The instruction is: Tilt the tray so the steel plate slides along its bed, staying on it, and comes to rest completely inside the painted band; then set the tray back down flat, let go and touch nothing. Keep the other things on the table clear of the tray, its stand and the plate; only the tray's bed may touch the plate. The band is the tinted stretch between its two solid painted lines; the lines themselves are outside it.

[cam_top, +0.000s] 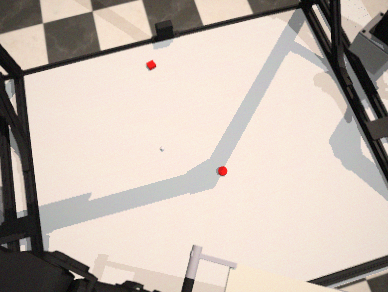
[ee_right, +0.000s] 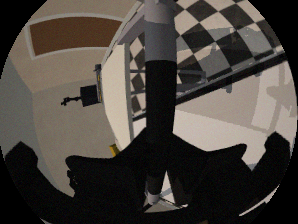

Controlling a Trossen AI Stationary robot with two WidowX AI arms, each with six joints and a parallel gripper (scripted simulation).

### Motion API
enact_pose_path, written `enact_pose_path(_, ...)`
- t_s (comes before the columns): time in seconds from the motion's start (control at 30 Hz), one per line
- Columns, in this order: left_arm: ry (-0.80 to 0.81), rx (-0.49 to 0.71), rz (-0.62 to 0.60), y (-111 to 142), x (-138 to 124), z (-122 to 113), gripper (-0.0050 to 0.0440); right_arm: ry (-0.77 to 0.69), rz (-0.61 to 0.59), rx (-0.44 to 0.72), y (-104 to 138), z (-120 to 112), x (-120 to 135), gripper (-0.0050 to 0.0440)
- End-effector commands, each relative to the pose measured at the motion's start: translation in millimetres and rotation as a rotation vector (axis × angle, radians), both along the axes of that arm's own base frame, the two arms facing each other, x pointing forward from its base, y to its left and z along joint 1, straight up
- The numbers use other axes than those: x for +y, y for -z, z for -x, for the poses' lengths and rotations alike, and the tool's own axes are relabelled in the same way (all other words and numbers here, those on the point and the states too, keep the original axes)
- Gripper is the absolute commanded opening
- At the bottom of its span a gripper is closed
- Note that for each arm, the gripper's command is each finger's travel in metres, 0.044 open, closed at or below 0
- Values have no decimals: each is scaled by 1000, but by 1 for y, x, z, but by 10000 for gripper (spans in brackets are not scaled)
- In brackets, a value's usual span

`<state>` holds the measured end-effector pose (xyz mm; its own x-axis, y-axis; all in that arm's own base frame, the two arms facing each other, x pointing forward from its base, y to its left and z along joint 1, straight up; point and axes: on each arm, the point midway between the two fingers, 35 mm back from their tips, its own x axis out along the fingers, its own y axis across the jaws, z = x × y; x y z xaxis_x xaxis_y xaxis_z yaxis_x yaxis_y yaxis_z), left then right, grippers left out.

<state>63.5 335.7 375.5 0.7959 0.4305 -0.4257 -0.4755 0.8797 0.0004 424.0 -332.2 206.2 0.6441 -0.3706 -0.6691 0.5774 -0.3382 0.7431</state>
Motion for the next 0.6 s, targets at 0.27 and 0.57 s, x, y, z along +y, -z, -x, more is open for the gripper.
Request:
enact_pose_path(0.27,1,-2,0,0,0,0,440,4,46,-71,-32,-5,-3,0)
enact_pose_path(0.57,1,-2,0,0,0,0,440,4,52,-82,-37,-6,-4,0)
